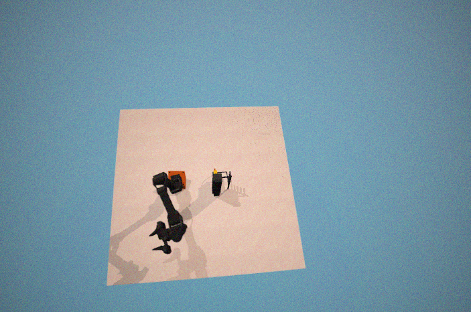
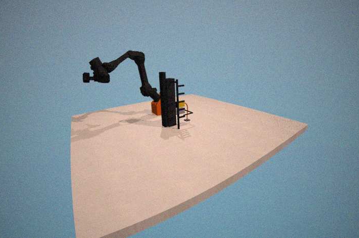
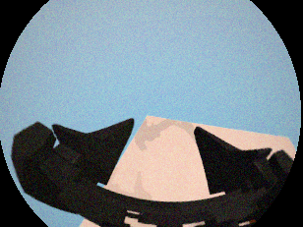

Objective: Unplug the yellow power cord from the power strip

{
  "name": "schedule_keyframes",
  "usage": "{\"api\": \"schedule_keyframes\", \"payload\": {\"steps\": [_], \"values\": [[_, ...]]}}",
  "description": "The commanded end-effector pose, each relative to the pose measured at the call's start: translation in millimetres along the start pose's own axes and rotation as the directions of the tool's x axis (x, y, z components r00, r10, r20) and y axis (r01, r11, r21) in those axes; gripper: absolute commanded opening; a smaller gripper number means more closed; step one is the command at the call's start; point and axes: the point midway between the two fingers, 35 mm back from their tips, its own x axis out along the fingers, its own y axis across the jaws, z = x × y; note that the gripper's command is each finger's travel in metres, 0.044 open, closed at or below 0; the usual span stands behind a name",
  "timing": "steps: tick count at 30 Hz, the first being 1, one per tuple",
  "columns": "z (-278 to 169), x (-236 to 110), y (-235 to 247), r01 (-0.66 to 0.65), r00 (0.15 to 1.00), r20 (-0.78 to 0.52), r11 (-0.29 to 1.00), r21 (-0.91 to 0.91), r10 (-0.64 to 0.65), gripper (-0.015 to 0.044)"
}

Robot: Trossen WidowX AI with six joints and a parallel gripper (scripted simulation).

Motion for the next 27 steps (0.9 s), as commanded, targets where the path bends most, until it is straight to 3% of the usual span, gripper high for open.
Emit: {"api": "schedule_keyframes", "payload": {"steps": [1,9,16,27], "values": [[-1.1,-0.4,0.8,-0.004,1.000,-0.004,1.000,-0.005,0.004,0.0374],[-49.2,-28.5,34.7,-0.202,0.969,-0.185,0.954,-0.222,0.163,0.0164],[-98.3,-76.6,61.0,-0.452,0.871,-0.383,0.806,-0.382,0.307,0.0160],[-156.2,-171.9,76.4,-0.776,0.627,-0.642,0.429,-0.463,0.441,0.0160]]}}
